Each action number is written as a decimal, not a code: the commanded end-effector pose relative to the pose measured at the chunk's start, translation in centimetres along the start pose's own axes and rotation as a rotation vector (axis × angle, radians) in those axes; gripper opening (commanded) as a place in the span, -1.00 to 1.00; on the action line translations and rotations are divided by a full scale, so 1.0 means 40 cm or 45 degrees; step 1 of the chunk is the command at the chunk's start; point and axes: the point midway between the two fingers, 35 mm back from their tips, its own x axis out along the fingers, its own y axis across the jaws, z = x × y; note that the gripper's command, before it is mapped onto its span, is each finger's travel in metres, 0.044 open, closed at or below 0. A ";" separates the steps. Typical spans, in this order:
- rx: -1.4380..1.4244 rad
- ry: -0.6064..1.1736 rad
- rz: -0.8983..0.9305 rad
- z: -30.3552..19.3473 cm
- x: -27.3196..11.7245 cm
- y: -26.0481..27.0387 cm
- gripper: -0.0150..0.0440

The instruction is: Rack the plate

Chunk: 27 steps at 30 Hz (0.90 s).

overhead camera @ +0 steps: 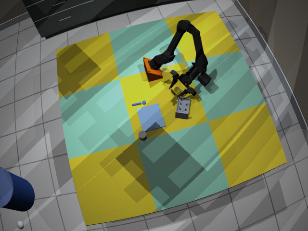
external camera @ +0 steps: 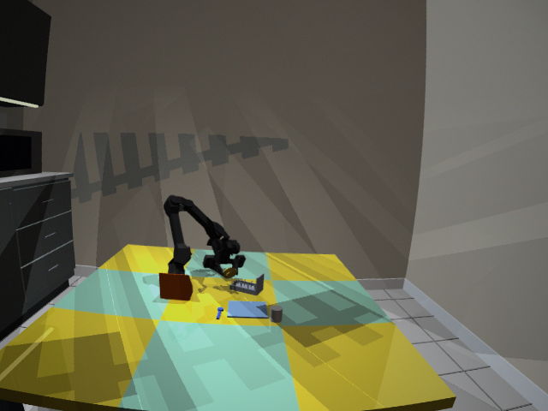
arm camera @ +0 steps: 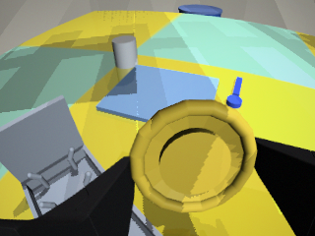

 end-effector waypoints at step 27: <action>-0.095 -0.483 0.679 -0.043 -0.086 0.048 -0.49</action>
